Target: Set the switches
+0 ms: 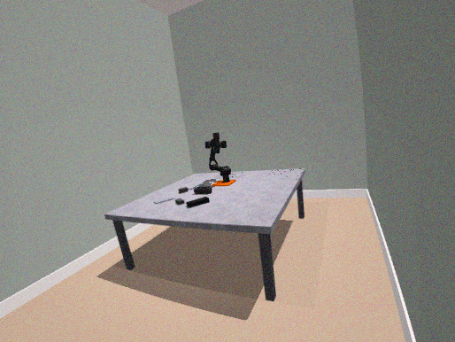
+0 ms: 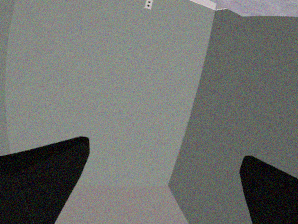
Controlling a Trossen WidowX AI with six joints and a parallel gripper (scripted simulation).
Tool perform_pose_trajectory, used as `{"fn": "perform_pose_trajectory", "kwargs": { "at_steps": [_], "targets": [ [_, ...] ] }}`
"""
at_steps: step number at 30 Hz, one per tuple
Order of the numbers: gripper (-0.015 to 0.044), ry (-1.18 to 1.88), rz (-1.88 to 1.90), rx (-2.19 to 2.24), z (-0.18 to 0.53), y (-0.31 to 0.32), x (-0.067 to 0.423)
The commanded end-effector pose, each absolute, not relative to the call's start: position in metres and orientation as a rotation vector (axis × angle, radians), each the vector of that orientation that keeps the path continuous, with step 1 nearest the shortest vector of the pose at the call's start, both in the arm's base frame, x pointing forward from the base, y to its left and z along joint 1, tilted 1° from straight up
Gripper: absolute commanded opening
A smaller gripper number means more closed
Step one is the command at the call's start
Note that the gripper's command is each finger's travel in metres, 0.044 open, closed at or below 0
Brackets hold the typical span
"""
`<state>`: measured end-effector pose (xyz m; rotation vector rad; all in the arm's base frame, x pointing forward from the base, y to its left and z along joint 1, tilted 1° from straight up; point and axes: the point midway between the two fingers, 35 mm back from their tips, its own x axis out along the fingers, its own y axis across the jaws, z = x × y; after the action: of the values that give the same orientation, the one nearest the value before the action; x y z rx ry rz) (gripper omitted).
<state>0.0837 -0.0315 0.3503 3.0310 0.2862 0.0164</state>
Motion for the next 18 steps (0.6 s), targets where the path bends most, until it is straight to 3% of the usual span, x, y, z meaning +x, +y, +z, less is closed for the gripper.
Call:
{"fn": "perform_pose_trajectory", "kwargs": {
  "at_steps": [1,6,15,18],
  "targets": [
    [0.0374,0.286,0.016,3.031,0.35,-0.031,0.084],
    [0.0242,0.252,-0.044,2.948,0.354,-0.026,0.09],
    [0.0006,0.119,-0.401,2.458,0.36,-0.002,0.144],
    [0.0,0.115,-0.52,2.308,0.357,0.001,0.165]
  ]
}}
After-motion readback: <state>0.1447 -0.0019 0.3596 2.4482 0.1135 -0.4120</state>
